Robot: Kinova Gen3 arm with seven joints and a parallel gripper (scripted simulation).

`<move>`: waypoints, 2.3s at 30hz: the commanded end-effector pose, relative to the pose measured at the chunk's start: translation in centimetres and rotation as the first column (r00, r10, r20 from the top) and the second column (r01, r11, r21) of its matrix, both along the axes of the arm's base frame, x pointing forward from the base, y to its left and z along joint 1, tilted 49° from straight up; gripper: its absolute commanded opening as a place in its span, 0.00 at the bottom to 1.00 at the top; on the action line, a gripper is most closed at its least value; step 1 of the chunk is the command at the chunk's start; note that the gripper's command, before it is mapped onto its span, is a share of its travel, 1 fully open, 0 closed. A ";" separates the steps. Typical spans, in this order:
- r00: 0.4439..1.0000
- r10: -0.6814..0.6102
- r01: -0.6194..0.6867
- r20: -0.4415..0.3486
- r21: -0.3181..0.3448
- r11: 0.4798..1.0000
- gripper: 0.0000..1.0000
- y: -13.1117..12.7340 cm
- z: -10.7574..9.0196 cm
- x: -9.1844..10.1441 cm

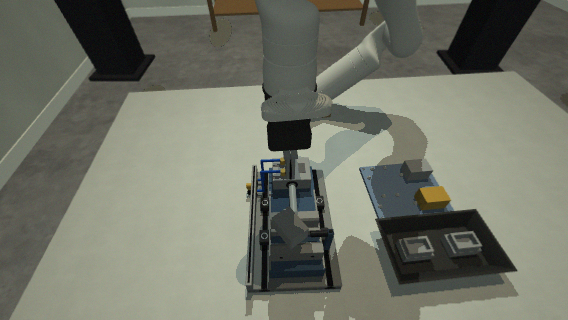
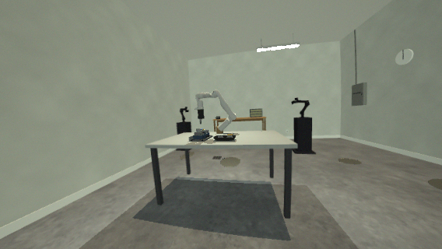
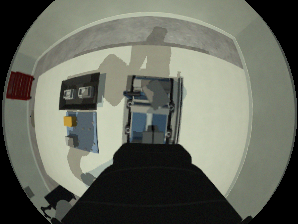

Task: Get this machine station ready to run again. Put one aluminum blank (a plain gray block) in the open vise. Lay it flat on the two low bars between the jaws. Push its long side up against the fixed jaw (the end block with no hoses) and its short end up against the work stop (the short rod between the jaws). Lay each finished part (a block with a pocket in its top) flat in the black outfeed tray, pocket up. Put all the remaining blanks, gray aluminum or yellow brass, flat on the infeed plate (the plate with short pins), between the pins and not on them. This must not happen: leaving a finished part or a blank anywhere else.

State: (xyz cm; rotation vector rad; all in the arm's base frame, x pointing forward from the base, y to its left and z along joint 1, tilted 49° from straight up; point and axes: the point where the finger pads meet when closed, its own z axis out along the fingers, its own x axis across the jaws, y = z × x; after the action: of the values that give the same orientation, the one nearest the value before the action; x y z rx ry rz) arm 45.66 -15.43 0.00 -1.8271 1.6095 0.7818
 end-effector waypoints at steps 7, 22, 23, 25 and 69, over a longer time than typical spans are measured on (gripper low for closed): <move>0.978 0.135 -0.136 0.161 -0.004 0.991 0.00 0.0 0.0 3.3; 0.861 0.330 -0.342 0.388 -0.040 0.939 0.00 0.5 -0.2 7.0; 0.856 0.335 -0.348 0.393 -0.041 0.937 0.00 0.5 -0.2 7.1; 0.851 0.341 -0.354 0.400 -0.043 0.934 0.00 0.5 -0.3 7.2; 0.849 0.342 -0.356 0.402 -0.043 0.934 1.00 0.6 -0.3 7.2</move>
State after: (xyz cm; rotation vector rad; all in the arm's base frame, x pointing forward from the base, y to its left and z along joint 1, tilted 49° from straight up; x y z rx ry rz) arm 52.81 -14.75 -0.35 -2.1218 1.0071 0.5252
